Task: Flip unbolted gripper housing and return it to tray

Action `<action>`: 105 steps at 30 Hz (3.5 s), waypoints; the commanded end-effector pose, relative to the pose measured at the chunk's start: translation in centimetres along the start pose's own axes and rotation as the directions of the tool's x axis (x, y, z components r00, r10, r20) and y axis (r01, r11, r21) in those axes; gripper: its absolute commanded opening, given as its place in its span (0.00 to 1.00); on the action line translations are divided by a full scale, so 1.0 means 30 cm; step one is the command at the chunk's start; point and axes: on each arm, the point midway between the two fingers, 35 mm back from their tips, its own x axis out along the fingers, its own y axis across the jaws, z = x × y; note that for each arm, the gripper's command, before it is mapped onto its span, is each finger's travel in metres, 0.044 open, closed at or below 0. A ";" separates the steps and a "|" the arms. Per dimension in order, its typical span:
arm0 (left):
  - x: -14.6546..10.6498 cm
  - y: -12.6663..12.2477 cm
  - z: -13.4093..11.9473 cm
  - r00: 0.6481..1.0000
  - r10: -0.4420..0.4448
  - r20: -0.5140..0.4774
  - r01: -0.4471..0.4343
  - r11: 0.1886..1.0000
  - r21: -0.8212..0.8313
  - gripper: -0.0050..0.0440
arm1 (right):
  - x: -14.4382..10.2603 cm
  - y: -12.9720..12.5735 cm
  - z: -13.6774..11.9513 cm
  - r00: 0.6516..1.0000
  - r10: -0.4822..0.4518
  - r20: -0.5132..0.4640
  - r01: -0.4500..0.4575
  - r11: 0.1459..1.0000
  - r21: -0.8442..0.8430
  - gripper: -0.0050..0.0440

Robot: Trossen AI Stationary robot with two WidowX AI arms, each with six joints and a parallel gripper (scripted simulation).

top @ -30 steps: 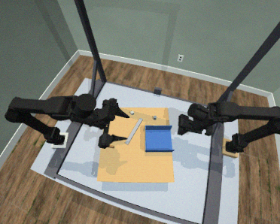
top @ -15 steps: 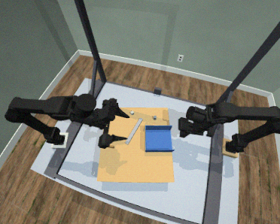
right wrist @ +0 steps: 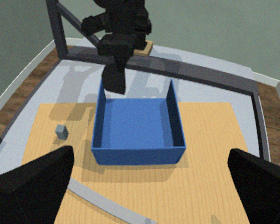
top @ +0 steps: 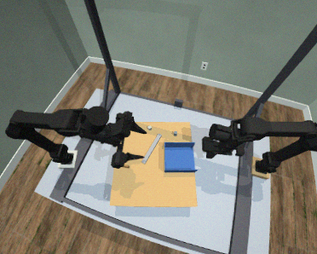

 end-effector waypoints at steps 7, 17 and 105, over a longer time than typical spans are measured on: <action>-0.018 -0.008 -0.031 0.999 -0.052 -0.012 0.051 0.998 -0.039 0.33 | -0.033 0.000 0.032 1.000 -0.002 0.031 0.002 1.000 -0.004 0.99; -0.021 -0.020 -0.046 0.996 -0.090 -0.016 0.089 0.994 -0.058 0.33 | -0.033 0.000 0.032 1.000 -0.002 0.031 0.002 1.000 -0.004 0.99; -0.028 -0.038 -0.063 0.990 -0.141 -0.019 0.064 0.556 -0.829 0.33 | -0.033 0.000 0.032 1.000 -0.002 0.031 0.002 1.000 -0.004 0.99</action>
